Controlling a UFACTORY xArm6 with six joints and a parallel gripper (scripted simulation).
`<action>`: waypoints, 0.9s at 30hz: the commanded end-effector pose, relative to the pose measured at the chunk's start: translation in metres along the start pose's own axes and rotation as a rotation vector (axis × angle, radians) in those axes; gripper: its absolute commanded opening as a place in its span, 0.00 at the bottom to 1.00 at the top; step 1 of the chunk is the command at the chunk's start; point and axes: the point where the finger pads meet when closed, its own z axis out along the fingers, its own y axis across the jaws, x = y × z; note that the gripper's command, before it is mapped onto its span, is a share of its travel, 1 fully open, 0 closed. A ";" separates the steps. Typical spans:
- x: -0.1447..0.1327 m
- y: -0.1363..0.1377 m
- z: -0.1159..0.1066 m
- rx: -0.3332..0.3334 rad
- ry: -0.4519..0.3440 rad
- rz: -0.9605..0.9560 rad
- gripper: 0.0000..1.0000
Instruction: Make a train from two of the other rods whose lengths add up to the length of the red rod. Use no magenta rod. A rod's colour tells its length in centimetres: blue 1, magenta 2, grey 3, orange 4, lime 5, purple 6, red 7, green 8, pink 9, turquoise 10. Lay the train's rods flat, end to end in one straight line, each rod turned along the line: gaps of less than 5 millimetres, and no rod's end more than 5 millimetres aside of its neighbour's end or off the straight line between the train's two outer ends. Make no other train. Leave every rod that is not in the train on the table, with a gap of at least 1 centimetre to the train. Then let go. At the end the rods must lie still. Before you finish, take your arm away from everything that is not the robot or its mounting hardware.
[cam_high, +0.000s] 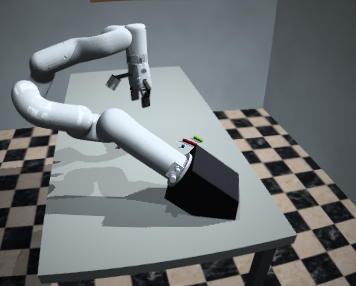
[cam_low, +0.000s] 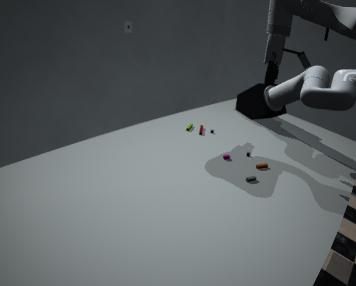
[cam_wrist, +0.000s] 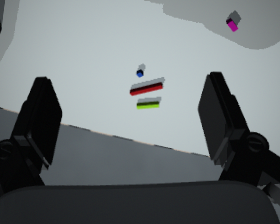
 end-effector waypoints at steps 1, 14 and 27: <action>0.000 0.000 -0.001 0.000 -0.002 -0.001 1.00; 0.000 0.000 -0.001 0.000 -0.002 -0.001 1.00; -0.023 0.003 0.008 -0.034 0.009 -0.137 1.00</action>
